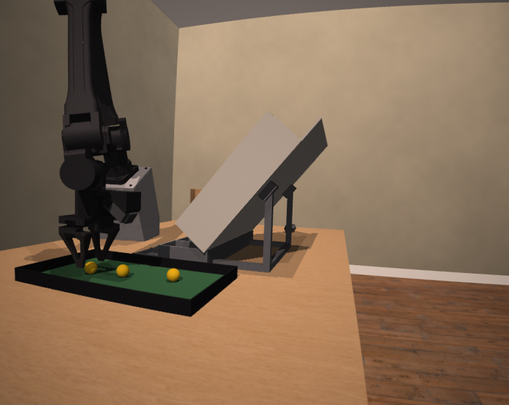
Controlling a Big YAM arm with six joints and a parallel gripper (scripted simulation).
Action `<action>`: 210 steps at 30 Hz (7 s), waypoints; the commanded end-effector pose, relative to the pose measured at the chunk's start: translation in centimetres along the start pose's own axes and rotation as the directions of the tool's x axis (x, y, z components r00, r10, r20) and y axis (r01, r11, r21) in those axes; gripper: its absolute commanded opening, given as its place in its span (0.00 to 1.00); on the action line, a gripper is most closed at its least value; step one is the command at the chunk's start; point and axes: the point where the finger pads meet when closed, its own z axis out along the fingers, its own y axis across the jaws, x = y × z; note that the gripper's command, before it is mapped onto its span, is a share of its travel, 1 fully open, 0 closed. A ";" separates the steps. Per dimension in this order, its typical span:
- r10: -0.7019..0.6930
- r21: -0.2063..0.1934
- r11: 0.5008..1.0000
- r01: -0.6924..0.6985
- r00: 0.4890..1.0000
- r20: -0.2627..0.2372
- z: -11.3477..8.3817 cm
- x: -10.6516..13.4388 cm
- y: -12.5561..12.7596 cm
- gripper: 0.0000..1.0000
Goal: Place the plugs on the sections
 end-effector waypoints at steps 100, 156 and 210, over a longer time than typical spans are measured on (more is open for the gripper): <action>-0.005 0.028 1.000 0.005 1.000 0.018 1.1 -0.2 -0.8 0.56; -0.005 0.028 1.000 0.004 1.000 0.018 1.1 -0.2 -0.8 0.00; 0.004 0.025 1.000 -0.004 1.000 0.020 -1.1 -0.6 -0.6 0.00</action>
